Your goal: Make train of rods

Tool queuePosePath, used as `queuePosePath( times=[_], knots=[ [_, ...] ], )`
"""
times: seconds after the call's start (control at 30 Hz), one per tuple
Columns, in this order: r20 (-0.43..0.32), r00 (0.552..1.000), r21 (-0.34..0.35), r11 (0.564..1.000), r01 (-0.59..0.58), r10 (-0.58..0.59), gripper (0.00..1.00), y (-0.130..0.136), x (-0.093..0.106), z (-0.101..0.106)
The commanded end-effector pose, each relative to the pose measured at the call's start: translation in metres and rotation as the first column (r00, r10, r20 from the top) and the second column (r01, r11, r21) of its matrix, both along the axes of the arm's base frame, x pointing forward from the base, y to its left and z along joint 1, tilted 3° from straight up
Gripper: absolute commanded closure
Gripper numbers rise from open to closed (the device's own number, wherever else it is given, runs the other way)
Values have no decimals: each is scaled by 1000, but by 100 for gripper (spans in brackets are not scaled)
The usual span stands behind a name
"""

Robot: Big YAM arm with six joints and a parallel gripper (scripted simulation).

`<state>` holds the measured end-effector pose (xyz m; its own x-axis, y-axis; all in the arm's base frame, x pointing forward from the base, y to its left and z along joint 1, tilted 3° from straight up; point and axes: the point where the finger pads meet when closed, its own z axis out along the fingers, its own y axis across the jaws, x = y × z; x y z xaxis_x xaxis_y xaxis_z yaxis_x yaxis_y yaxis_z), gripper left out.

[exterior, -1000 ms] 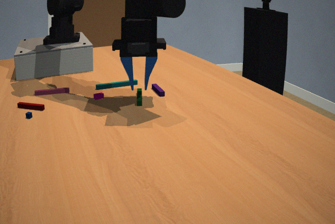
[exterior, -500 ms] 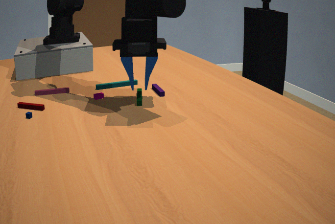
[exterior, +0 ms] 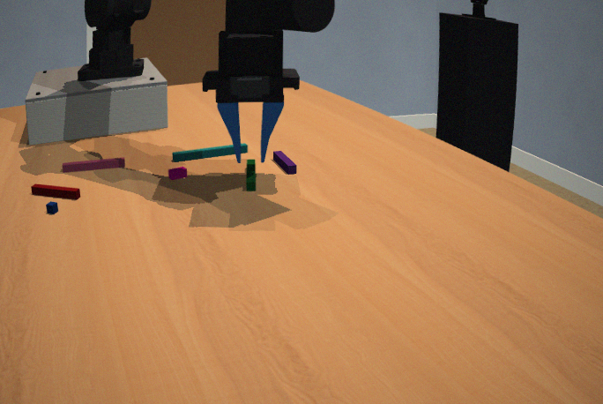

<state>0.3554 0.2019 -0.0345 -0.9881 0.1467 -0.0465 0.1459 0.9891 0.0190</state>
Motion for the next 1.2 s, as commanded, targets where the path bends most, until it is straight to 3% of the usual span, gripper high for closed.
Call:
queuePosePath(
  times=[0.0, 0.87, 1.17],
  knots=[
    [18, 1000, 11, 1000, 0, -1, 76, 5, 3, 5],
    [18, 1000, 10, 1000, 0, -1, 76, 5, 3, 4],
    [7, 1000, 4, 1000, 0, 0, 76, 4, 1, -7]
  ],
)
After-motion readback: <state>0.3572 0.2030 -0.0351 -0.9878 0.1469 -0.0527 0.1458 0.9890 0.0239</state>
